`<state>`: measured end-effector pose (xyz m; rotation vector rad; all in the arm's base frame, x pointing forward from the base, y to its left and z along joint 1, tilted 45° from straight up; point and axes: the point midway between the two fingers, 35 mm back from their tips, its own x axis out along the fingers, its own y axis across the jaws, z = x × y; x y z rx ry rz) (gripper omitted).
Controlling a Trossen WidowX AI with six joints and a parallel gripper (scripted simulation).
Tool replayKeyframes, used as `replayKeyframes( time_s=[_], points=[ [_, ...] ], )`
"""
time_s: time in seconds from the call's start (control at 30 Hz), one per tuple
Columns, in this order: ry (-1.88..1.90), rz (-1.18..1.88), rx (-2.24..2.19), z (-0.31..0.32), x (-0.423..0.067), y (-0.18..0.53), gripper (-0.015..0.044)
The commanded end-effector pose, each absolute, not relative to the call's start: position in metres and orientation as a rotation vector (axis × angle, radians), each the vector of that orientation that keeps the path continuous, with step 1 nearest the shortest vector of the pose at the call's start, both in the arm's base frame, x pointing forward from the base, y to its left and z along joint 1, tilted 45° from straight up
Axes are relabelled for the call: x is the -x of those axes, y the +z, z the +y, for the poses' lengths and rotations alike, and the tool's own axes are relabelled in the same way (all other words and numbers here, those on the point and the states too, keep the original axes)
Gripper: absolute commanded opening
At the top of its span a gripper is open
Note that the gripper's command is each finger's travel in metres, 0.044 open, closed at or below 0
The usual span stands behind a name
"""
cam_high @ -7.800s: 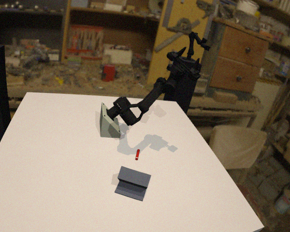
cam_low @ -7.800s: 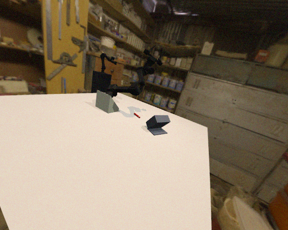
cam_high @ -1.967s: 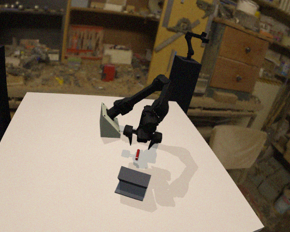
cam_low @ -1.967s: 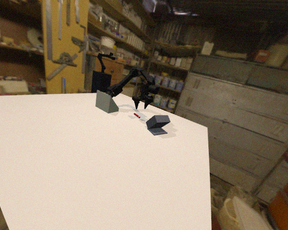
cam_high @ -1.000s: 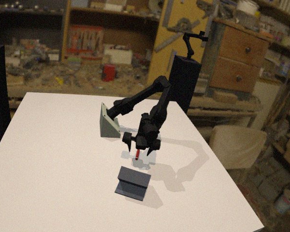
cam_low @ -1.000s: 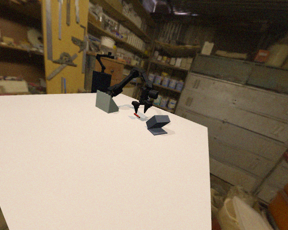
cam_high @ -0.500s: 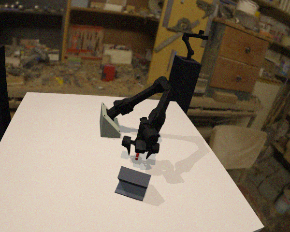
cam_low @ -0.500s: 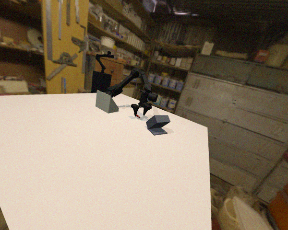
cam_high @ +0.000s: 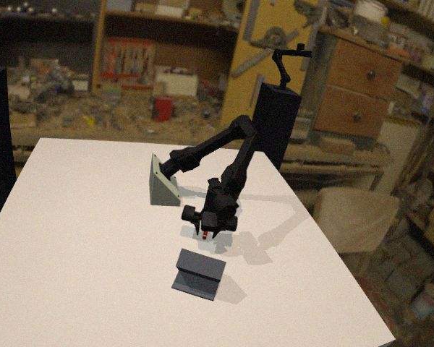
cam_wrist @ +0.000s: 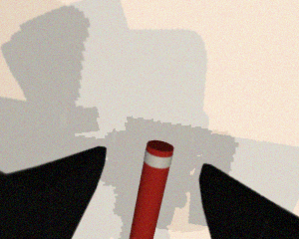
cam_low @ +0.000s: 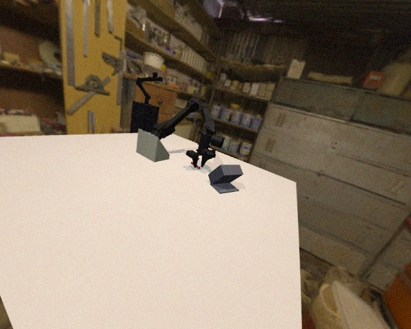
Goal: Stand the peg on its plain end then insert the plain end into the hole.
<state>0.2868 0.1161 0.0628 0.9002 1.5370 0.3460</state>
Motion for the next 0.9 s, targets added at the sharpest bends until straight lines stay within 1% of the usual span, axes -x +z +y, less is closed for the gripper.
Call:
replayKeyframes(
  time_s=[0.0, 0.07, 0.37, 0.67, 0.87],
  points=[
    [0.343, 1.546, -0.908, 0.1168, -0.2850, 0.0606, 0.0151],
    [0.343, 1.546, -0.908, 0.1168, -0.2850, 0.0606, 0.0110],
    [0.343, 1.546, -0.908, 0.1168, -0.2850, 0.0606, 0.0110],
    [0.343, 1.546, -0.908, 0.1168, -0.2850, 0.0606, 0.0051],
    [0.342, 1.543, -0.907, 0.1166, -0.2851, 0.0610, 0.0051]
  ],
)
